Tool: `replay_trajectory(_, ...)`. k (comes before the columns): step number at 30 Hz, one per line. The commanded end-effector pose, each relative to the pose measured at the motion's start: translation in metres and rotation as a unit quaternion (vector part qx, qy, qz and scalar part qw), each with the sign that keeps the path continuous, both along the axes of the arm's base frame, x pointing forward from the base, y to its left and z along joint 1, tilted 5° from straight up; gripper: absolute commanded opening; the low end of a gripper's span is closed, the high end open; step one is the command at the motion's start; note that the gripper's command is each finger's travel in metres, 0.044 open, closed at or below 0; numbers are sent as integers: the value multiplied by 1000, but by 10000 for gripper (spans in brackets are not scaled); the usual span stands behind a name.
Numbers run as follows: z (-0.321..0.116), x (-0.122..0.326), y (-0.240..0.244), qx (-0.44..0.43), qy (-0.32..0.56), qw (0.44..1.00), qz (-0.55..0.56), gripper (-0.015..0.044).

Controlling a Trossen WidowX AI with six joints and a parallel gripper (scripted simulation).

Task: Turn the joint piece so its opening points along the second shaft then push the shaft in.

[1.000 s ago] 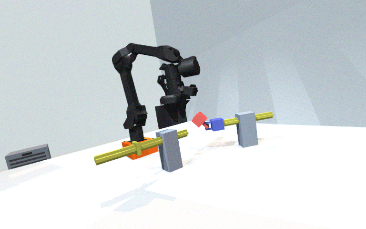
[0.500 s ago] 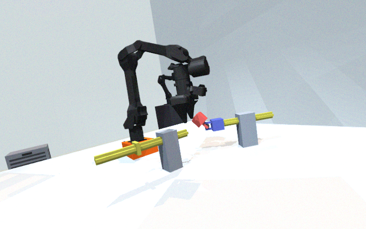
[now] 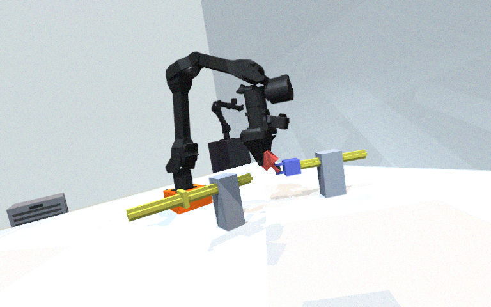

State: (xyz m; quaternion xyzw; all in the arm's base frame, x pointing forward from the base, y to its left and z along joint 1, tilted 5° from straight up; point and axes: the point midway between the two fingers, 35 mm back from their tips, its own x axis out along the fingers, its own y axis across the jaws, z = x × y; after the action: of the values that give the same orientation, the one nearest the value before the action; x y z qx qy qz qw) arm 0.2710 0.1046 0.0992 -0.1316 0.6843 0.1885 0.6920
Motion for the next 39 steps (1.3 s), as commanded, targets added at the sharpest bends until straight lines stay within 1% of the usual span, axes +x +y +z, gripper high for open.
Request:
replay_trajectory(1, -7, 0, 2, 2, 3, 1000, -2, 440)
replay_trajectory(14, -25, 1, 3, 2, 3, 1000, -2, 440)
replay_trajectory(24, -25, 1, 3, 2, 3, 1000, -2, 182)
replay_trajectory(39, -25, 1, 3, 2, 3, 1000, -2, 182)
